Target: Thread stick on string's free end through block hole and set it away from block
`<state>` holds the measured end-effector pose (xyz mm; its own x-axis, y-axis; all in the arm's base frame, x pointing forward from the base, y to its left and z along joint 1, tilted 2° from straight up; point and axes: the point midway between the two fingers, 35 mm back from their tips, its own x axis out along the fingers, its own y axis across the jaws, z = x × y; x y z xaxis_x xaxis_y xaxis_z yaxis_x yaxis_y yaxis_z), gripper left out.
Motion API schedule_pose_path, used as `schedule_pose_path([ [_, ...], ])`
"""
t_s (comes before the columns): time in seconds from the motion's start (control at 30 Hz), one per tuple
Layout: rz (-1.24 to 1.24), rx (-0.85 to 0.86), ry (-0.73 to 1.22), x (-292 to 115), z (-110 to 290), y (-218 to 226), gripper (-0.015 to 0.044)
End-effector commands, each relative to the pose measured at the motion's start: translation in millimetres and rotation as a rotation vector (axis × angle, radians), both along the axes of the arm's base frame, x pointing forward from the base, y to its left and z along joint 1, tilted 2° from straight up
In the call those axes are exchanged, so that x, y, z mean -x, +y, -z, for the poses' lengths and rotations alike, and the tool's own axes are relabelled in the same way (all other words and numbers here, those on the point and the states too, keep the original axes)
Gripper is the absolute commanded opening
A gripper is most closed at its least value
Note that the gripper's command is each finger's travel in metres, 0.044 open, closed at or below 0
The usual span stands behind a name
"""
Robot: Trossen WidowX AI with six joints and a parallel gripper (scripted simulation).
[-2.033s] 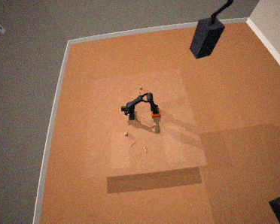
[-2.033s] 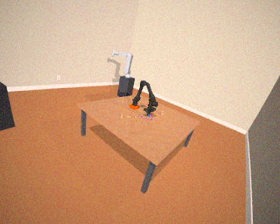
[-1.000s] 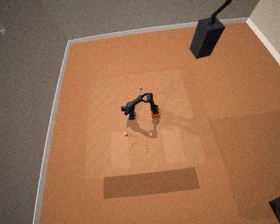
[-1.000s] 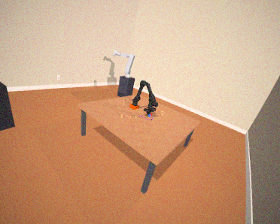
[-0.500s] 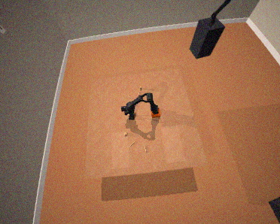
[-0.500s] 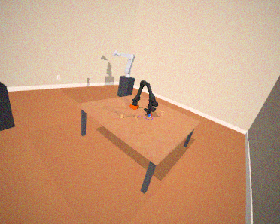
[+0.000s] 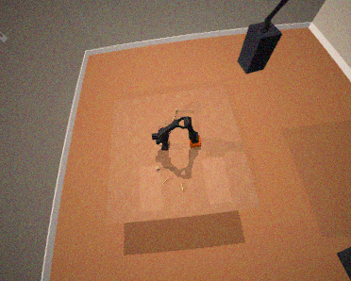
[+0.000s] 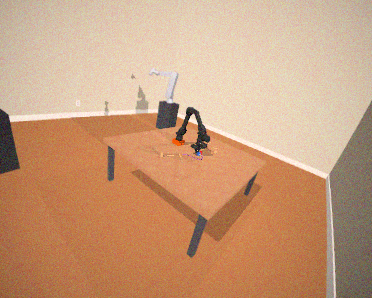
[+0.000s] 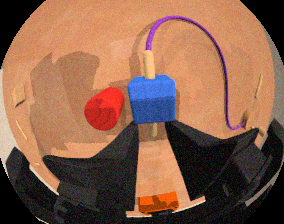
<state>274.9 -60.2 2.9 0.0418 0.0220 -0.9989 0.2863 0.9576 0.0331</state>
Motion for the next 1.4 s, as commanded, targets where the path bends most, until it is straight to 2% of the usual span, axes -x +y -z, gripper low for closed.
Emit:
schedule_pose_path([
  [0.0, 0.003, 0.000, 0.014, 2.6, 4.2, 0.1, 0.0125],
  [0.3, 0.003, 0.000, 0.014, 2.6, 4.2, 0.1, 0.0125],
  [0.93, 0.000, 0.000, 0.000, 0.0, 0.1, 0.0, 0.0000],
  [1.37, -0.013, -0.002, 0.013, -0.6, -3.6, -0.6, 0.0000],
])
